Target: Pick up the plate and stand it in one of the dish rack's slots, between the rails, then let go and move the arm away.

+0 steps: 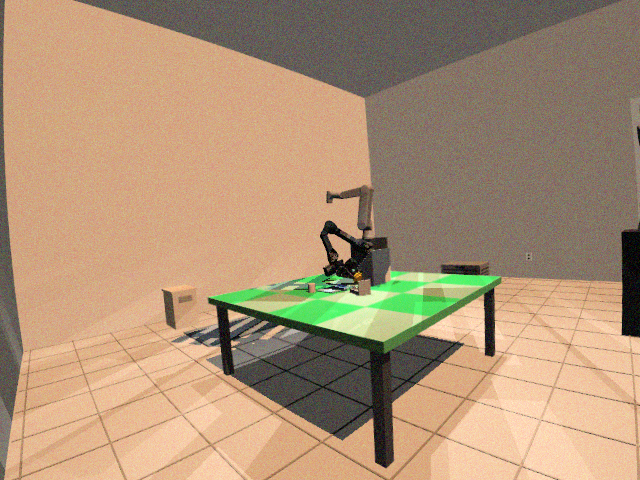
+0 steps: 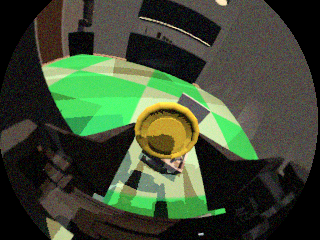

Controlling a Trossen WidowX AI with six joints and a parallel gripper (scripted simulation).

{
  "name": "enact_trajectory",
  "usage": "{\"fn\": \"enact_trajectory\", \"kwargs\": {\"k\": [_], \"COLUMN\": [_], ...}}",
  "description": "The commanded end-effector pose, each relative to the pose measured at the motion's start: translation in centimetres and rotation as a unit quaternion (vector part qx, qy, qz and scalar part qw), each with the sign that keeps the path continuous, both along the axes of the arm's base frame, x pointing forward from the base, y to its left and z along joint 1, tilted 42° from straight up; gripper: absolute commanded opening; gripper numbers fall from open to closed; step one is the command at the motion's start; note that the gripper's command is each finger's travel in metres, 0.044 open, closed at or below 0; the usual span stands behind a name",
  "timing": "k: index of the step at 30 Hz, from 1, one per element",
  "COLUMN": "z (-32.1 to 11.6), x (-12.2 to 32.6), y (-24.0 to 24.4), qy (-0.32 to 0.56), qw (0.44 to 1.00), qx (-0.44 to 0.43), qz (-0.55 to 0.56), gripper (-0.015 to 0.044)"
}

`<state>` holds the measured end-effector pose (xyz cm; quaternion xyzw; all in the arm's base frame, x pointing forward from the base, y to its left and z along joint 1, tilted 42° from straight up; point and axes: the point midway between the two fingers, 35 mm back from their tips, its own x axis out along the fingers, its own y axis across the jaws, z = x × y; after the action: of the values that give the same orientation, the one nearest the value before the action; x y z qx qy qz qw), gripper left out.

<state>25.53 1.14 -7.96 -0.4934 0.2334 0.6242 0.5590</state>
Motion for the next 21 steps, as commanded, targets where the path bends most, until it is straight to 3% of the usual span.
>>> {"fn": "enact_trajectory", "kwargs": {"k": [1, 11, 21], "z": [0.1, 0.9, 0.9], "x": [0.0, 0.5, 0.5], "y": [-0.4, -2.2, -2.3], "qy": [-0.024, -0.091, -0.096], "qw": [0.999, 0.987, 0.986], "qx": [0.037, 0.104, 0.108], "qz": [-0.024, -0.082, -0.085], "gripper": [0.0000, 0.0000, 0.0000]}}
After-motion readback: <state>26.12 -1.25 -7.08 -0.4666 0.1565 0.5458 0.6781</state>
